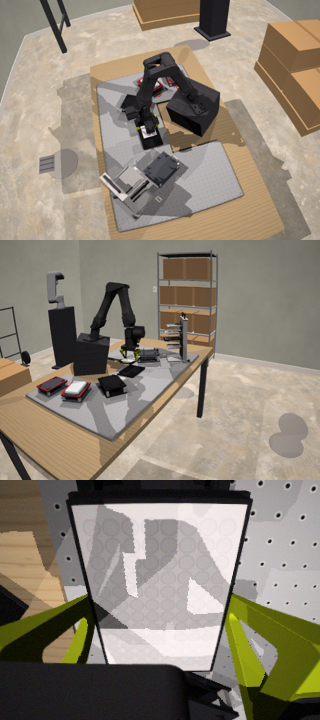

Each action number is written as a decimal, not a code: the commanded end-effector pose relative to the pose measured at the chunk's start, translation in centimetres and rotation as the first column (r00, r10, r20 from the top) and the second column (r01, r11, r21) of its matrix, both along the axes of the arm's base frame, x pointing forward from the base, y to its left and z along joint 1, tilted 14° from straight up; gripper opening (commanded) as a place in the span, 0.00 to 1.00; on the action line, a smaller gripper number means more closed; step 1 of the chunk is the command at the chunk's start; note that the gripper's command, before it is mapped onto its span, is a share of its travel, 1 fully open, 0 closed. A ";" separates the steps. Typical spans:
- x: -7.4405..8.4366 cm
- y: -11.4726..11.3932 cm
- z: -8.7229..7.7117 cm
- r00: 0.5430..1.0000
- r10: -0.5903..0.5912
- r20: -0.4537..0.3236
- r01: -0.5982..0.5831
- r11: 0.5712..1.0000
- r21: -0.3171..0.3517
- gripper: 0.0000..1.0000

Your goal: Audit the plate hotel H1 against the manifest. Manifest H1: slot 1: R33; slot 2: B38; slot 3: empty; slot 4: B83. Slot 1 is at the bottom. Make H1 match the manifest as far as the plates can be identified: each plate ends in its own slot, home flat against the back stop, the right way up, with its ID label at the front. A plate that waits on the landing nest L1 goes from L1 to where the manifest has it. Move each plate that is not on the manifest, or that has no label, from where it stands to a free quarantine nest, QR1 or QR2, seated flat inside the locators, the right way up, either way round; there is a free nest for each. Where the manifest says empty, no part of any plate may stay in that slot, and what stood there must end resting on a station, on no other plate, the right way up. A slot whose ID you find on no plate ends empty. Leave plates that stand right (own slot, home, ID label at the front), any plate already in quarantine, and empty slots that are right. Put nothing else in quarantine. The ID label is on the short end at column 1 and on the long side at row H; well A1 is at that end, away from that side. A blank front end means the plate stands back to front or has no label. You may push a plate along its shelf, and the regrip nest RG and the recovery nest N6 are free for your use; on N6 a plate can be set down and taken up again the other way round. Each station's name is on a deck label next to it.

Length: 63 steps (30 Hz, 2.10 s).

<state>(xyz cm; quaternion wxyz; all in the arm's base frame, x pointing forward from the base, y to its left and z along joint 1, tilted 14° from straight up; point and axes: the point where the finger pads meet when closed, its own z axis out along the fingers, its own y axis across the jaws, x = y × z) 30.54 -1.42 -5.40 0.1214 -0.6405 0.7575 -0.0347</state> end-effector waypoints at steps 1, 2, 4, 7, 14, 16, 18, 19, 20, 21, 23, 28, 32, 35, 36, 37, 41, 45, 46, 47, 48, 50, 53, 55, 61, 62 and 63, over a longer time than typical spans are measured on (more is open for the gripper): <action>0.6 -0.4 1.9 1.000 -0.005 0.023 0.004 1.000 0.009 0.86; 0.5 -0.4 2.2 1.000 -0.005 0.023 0.004 1.000 0.009 0.86; 0.4 -0.5 2.7 1.000 -0.005 0.023 0.004 1.000 0.009 0.86; 0.3 -0.5 3.0 1.000 -0.005 0.023 0.004 1.000 0.009 0.86; -0.2 -0.7 4.8 1.000 -0.004 0.023 0.004 1.000 0.008 0.86; -0.3 -0.8 5.3 1.000 -0.004 0.023 0.004 1.000 0.008 0.86; -0.4 -0.8 5.9 1.000 -0.004 0.023 0.004 1.000 0.008 0.86; -0.5 -0.8 6.1 1.000 -0.004 0.023 0.004 1.000 0.008 0.86; -0.6 -0.9 6.4 1.000 -0.004 0.023 0.004 1.000 0.008 0.86; -0.7 -0.9 6.6 1.000 -0.004 0.023 0.004 1.000 0.008 0.86; -0.7 -0.9 6.6 1.000 -0.004 0.023 0.004 1.000 0.008 0.86; -1.0 -1.0 7.9 1.000 -0.004 0.023 0.004 1.000 0.008 0.86; -1.3 -1.2 9.0 1.000 -0.004 0.023 0.004 1.000 0.007 0.86; -1.5 -1.2 9.8 1.000 -0.004 0.023 0.004 1.000 0.007 0.86; -1.6 -1.3 10.0 1.000 -0.004 0.023 0.004 1.000 0.007 0.86; -1.6 -1.3 10.3 1.000 -0.004 0.023 0.004 1.000 0.007 0.86; -1.8 -1.4 10.8 1.000 -0.004 0.023 0.004 1.000 0.007 0.86; -2.0 -1.5 11.9 1.000 -0.004 0.023 0.004 1.000 0.007 0.86; -2.1 -1.5 12.1 1.000 -0.004 0.024 0.004 1.000 0.007 0.86; -2.2 -1.5 12.4 1.000 -0.004 0.024 0.004 1.000 0.007 0.86; -2.3 -1.5 12.6 1.000 -0.004 0.024 0.004 1.000 0.007 0.86; -2.4 -1.6 13.1 1.000 -0.004 0.024 0.004 1.000 0.006 0.86; -2.6 -1.7 13.9 1.000 -0.004 0.024 0.004 1.000 0.006 0.86; -2.7 -1.7 14.4 1.000 -0.004 0.024 0.004 1.000 0.006 0.86; -3.0 -1.8 15.5 1.000 -0.004 0.024 0.004 1.000 0.006 0.86; -3.1 -1.9 15.7 1.000 -0.004 0.024 0.004 1.000 0.006 0.86; -3.2 -1.9 16.0 1.000 -0.004 0.024 0.004 1.000 0.006 0.86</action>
